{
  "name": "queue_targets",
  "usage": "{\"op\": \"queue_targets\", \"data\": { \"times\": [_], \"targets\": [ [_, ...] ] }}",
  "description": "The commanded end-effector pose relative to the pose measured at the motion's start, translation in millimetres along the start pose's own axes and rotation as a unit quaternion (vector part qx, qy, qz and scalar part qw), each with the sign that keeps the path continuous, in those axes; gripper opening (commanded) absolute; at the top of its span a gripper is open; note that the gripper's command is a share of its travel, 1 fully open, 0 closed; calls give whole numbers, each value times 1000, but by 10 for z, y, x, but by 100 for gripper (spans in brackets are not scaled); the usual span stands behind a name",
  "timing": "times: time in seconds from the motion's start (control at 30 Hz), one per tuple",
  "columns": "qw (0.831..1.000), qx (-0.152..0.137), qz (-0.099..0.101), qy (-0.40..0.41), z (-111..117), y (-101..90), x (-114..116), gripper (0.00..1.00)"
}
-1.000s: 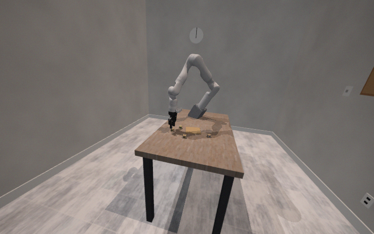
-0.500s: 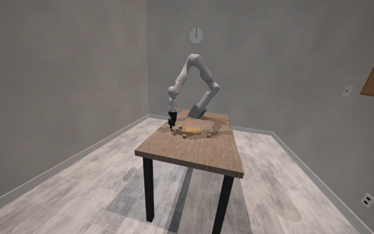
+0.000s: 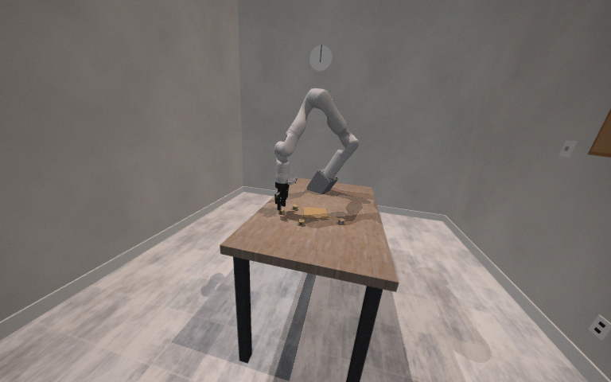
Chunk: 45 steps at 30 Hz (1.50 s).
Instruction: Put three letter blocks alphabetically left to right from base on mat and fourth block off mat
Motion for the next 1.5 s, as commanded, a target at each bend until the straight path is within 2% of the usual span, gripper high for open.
{"op": "queue_targets", "data": {
  "times": [0.0, 0.57, 1.47],
  "targets": [
    [1000, 0, 0, 0, 1, 33, -1, 62],
    [1000, 0, 0, 0, 1, 281, -1, 62],
    [1000, 0, 0, 0, 1, 293, -1, 62]
  ]
}}
Point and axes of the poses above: the point where the finger pads meet when closed, its own y axis out along the fingers, its own x axis across the jaws, z = x × y, the point moved 10 cm from there along -y, back along the fingers, and after that the axes turned 8 degrees about -y, right-handed, at the moved point
